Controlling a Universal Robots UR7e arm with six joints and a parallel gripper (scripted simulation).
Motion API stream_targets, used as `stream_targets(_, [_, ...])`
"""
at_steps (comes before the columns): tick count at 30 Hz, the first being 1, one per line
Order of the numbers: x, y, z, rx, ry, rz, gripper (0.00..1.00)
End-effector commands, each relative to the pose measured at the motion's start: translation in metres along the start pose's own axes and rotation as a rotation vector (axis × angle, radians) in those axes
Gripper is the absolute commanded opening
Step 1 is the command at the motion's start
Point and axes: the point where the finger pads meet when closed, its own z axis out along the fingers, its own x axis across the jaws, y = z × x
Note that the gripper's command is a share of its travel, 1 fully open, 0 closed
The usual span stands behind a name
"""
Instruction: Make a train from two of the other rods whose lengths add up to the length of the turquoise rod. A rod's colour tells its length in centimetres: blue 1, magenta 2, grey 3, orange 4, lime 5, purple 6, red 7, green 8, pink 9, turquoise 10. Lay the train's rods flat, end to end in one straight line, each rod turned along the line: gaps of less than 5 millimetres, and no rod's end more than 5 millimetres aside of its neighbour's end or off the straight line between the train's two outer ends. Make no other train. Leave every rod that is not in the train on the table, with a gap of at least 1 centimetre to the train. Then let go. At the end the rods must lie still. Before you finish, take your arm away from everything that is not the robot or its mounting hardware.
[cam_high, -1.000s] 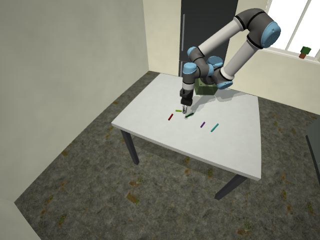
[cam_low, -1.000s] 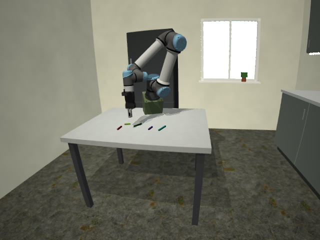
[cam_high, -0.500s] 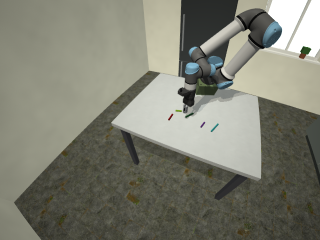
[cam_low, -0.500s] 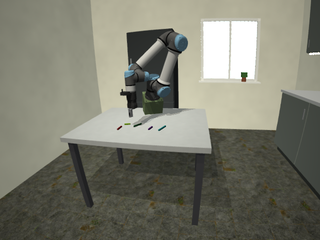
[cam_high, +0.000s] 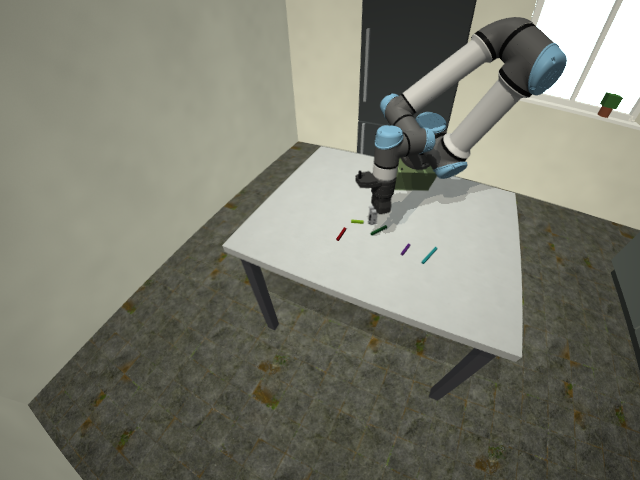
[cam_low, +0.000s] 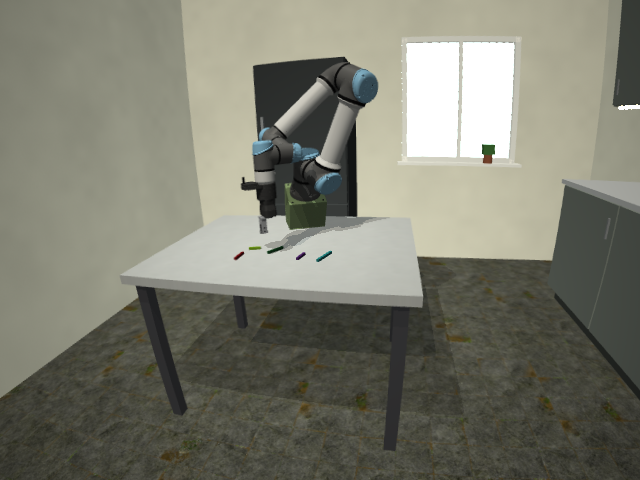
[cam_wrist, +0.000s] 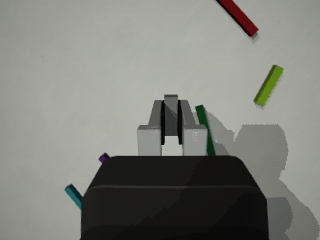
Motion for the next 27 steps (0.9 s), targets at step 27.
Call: stream_targets(27, [0.011,0.035,0.0,0.01,0.005,0.896,0.24])
